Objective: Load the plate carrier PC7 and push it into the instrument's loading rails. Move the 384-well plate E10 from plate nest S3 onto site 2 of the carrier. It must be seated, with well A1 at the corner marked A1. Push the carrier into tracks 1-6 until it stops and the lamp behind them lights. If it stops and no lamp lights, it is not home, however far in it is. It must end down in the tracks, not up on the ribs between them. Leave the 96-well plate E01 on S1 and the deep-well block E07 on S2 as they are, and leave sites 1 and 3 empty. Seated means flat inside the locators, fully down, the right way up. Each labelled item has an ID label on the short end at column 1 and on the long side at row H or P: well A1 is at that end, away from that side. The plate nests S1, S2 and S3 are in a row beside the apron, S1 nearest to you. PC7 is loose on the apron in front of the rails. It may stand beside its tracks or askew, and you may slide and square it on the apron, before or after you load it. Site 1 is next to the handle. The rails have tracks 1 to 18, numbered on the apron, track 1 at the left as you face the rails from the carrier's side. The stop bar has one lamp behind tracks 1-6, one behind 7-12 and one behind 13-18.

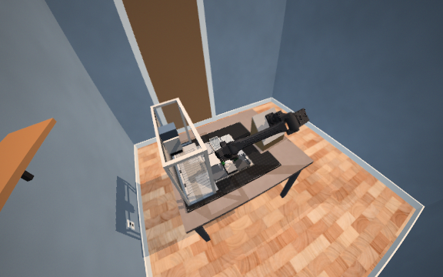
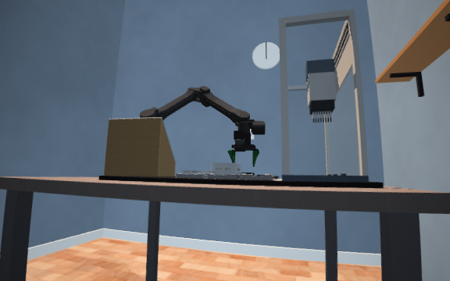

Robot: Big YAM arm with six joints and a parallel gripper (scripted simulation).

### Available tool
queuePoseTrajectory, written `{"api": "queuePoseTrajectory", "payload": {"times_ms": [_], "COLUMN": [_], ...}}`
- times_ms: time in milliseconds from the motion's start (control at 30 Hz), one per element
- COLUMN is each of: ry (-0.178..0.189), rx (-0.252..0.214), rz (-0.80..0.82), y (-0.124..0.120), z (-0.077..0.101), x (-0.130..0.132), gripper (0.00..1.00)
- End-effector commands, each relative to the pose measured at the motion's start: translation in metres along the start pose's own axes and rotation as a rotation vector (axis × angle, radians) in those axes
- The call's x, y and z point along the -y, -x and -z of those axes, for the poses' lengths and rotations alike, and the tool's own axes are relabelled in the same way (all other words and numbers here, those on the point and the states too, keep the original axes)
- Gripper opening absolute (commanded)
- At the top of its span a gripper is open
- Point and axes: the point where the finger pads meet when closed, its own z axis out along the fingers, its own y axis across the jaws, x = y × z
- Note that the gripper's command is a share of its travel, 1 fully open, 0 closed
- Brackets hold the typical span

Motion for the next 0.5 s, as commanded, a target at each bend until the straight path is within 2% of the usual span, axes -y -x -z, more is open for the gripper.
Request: {"api": "queuePoseTrajectory", "payload": {"times_ms": [0,300,400,433,467], "ry": [0.057,0.059,0.059,0.027,0.027], "rx": [-0.01,-0.008,-0.008,-0.003,-0.003], "rz": [0.031,0.033,0.033,0.018,0.018], "y": [-0.01,-0.01,-0.01,-0.006,-0.006], "z": [0.039,0.07,0.07,0.052,0.052], "x": [-0.02,-0.02,-0.02,-0.01,-0.01], "gripper": [0.96,0.96,0.96,0.96,0.96]}}
